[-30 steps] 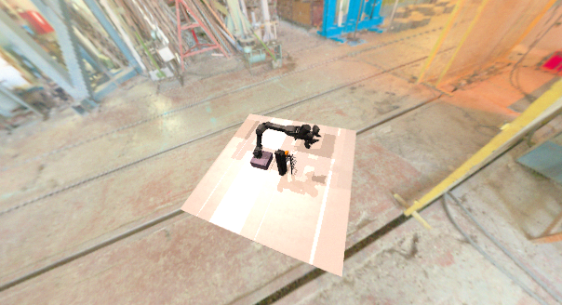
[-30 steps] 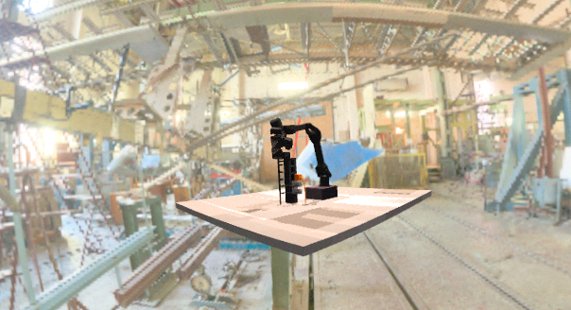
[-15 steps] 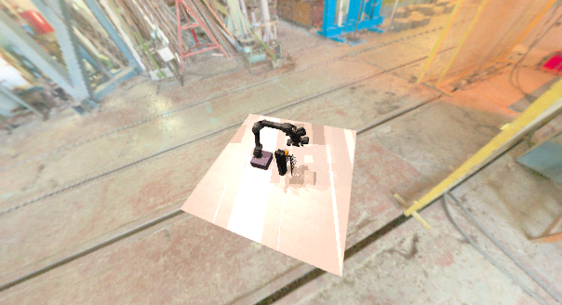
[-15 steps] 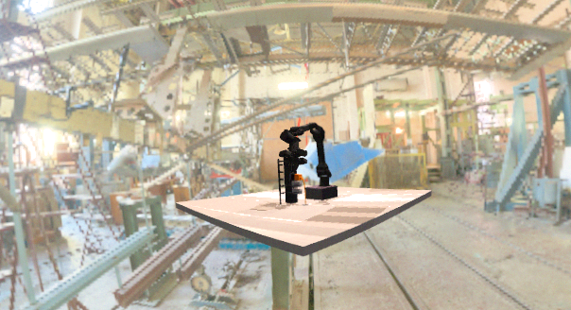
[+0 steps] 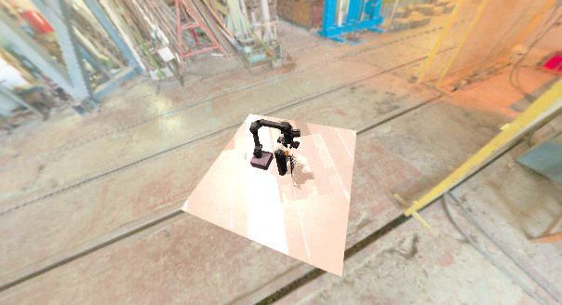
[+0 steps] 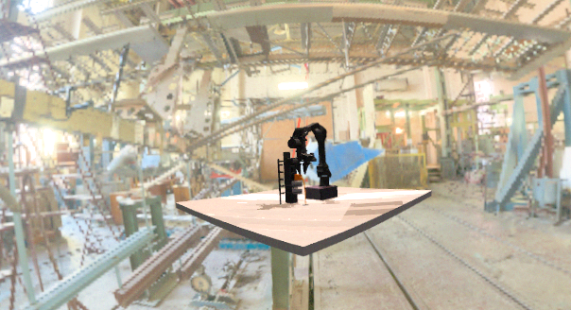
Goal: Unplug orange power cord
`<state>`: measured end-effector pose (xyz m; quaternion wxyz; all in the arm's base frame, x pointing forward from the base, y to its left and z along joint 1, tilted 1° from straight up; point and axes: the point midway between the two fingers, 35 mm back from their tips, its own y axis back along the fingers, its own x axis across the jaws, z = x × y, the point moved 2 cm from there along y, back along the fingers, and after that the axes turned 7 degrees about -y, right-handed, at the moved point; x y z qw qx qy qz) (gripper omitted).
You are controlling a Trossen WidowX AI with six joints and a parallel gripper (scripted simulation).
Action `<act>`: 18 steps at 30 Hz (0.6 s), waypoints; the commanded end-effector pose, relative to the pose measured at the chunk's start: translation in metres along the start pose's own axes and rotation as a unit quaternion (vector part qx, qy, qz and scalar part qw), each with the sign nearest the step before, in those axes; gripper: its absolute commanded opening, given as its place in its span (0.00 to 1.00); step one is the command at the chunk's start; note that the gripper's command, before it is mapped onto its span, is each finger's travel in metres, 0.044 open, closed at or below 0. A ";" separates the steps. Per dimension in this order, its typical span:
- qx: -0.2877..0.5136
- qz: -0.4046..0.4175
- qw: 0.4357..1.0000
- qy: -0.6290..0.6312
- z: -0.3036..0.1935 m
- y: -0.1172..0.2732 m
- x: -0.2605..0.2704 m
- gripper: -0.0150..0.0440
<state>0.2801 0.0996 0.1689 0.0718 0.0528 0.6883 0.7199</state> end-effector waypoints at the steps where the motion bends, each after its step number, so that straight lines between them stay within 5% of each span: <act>1: 0.009 0.005 1.000 -0.005 -0.002 -0.001 0.003 0.53; 18: 0.010 0.005 1.000 -0.005 -0.027 -0.001 0.000 0.53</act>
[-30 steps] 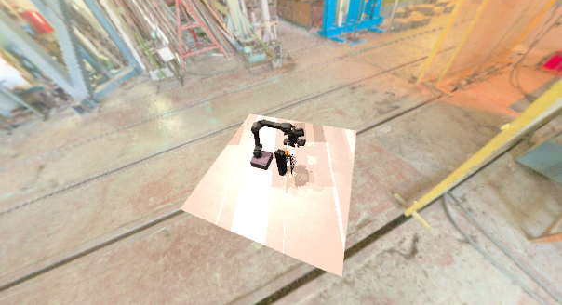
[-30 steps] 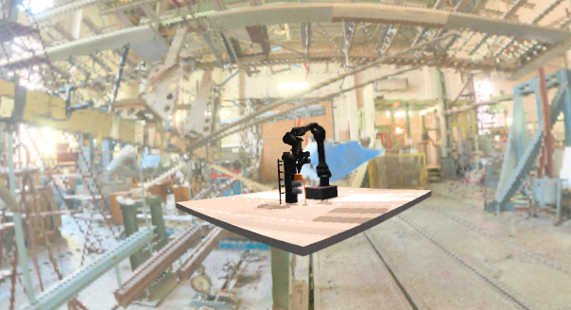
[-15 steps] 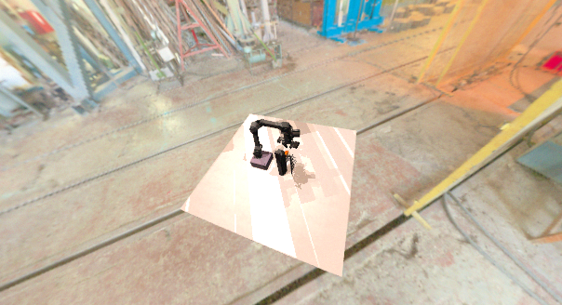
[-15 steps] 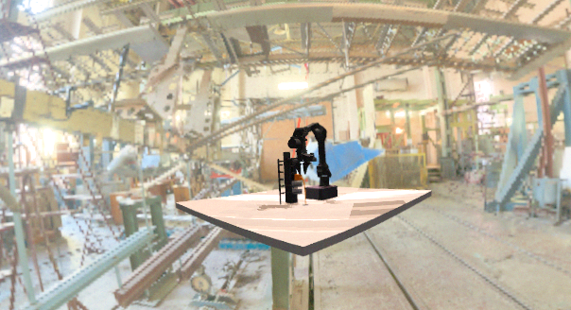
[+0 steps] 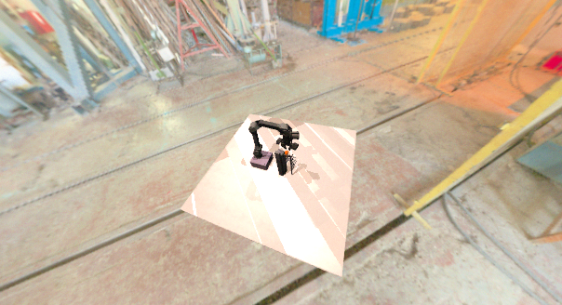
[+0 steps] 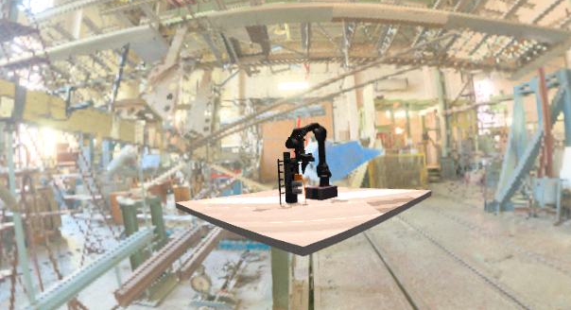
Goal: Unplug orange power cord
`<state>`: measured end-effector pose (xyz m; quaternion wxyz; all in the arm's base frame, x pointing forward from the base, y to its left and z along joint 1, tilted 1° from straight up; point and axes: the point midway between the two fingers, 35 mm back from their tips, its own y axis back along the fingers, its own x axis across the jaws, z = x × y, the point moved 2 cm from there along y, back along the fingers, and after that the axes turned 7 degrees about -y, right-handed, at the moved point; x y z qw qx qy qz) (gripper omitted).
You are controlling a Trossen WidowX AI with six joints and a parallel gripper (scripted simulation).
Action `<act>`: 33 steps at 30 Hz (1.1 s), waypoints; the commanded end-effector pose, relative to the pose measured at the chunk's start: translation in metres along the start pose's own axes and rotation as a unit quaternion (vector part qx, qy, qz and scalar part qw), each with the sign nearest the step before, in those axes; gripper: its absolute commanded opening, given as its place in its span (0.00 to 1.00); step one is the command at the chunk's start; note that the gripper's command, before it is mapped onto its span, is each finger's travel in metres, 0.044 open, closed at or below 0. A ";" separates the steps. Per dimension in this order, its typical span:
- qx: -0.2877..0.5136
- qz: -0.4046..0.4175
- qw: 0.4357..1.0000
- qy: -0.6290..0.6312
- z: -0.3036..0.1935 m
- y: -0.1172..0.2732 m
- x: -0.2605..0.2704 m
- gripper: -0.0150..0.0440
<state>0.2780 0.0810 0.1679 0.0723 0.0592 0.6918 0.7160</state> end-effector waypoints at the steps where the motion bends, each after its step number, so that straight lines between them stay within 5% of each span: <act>1: 0.004 0.002 1.000 0.000 -0.010 -0.001 0.001 0.53; 33: 0.005 0.002 1.000 0.000 -0.024 -0.013 0.000 0.53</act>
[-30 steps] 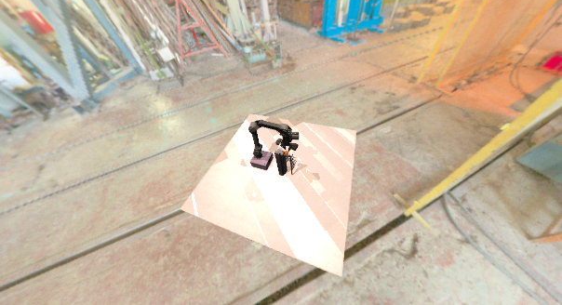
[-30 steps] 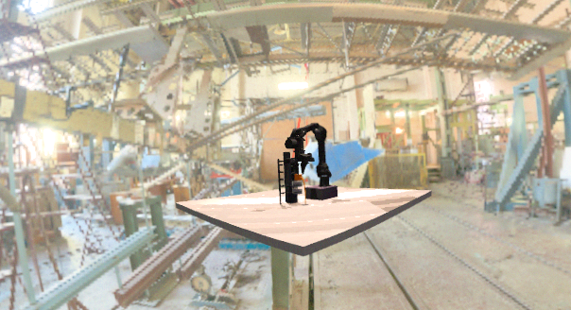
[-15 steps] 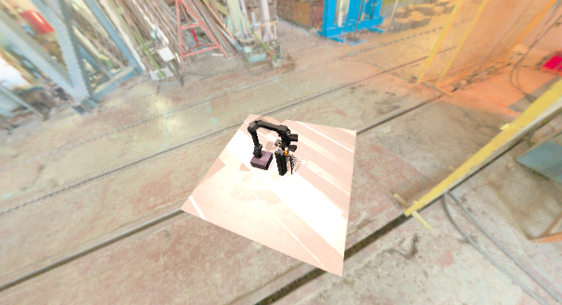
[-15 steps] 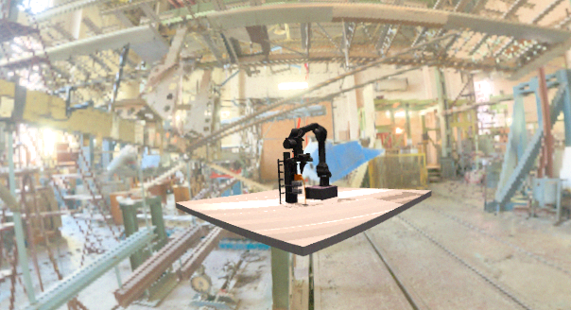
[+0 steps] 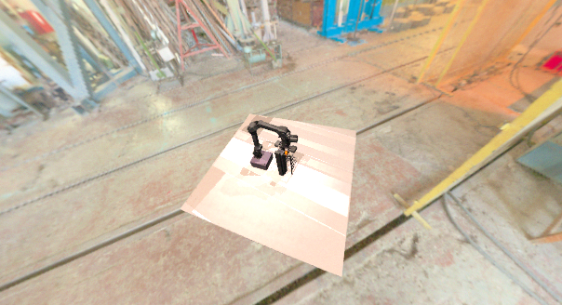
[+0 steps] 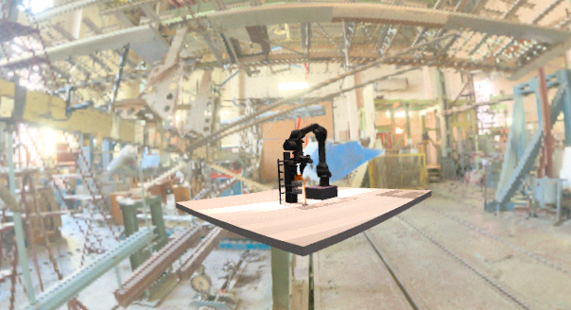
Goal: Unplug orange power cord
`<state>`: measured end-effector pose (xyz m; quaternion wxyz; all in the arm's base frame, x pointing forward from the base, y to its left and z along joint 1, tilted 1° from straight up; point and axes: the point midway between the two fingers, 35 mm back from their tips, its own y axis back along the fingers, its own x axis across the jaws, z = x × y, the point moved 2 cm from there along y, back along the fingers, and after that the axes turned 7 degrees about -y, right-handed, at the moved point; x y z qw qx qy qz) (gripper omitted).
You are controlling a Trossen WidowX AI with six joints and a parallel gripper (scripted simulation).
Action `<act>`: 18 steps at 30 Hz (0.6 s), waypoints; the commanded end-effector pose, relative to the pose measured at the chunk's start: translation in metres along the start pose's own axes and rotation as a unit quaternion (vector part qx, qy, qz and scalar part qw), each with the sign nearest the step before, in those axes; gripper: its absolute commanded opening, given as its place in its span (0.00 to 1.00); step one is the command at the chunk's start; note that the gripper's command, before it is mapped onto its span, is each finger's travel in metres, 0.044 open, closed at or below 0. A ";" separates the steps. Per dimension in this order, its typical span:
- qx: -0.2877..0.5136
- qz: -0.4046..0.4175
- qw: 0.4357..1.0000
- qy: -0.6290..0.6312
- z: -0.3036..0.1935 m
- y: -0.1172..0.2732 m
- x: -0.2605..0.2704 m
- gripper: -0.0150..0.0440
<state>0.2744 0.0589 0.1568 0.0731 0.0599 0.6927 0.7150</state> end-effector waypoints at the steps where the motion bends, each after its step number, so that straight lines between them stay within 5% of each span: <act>1: 0.003 0.002 1.000 0.001 -0.001 -0.003 0.001 0.53; 6: 0.000 0.000 1.000 0.000 0.000 -0.001 0.000 0.35; 18: 0.000 0.000 1.000 0.000 0.002 0.000 0.000 0.25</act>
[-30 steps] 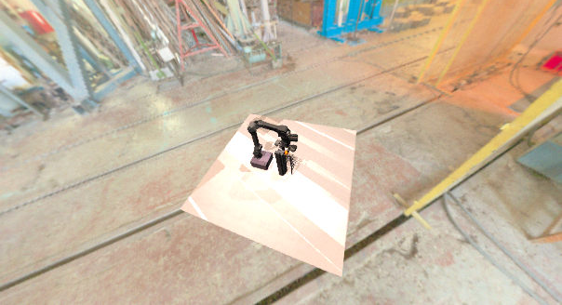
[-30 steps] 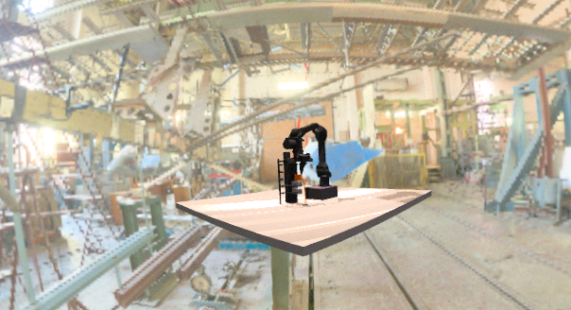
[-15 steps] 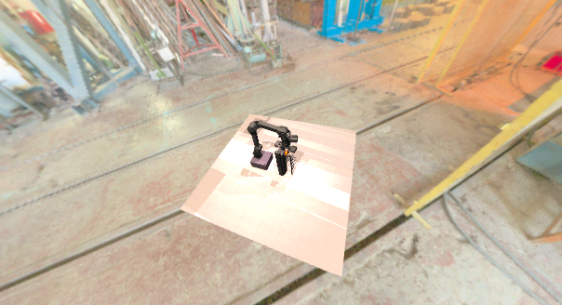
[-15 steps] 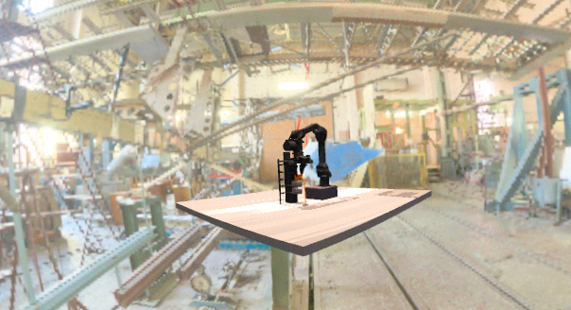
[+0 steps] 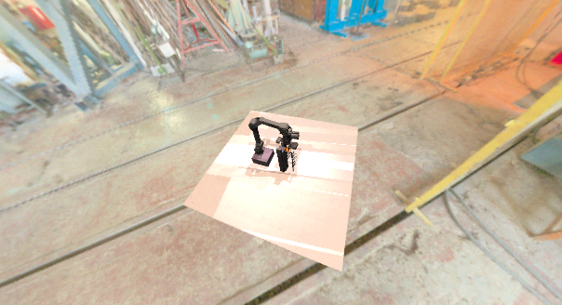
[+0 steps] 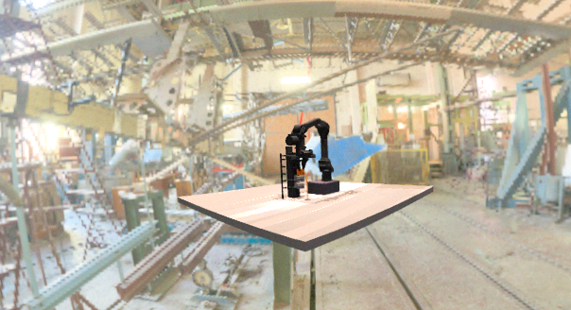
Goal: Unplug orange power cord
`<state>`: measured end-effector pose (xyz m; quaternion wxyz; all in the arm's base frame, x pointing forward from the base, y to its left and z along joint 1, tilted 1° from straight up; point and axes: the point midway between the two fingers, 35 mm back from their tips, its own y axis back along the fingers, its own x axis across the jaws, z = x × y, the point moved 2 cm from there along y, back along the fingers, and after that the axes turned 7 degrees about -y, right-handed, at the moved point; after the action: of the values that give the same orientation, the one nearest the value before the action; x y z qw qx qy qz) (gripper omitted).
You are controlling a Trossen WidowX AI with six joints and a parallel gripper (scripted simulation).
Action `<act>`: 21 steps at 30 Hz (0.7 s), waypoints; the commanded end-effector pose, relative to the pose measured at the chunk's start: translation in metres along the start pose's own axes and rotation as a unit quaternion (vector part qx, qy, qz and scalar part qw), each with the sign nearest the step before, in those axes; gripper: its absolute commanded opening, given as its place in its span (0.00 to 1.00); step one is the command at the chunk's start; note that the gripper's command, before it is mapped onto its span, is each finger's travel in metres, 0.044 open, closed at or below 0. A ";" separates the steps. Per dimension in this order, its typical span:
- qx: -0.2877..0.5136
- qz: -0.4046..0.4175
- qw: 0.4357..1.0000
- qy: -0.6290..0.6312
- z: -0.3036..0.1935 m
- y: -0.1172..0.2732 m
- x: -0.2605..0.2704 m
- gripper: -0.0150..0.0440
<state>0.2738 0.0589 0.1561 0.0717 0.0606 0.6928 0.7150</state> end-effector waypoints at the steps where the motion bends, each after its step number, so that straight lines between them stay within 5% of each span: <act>1: 0.000 -0.001 1.000 0.000 0.004 0.000 0.000 0.25; 21: 0.000 0.000 1.000 0.000 0.035 0.002 0.002 0.25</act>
<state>0.2765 0.0641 0.1535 0.0822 0.0747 0.7182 0.6869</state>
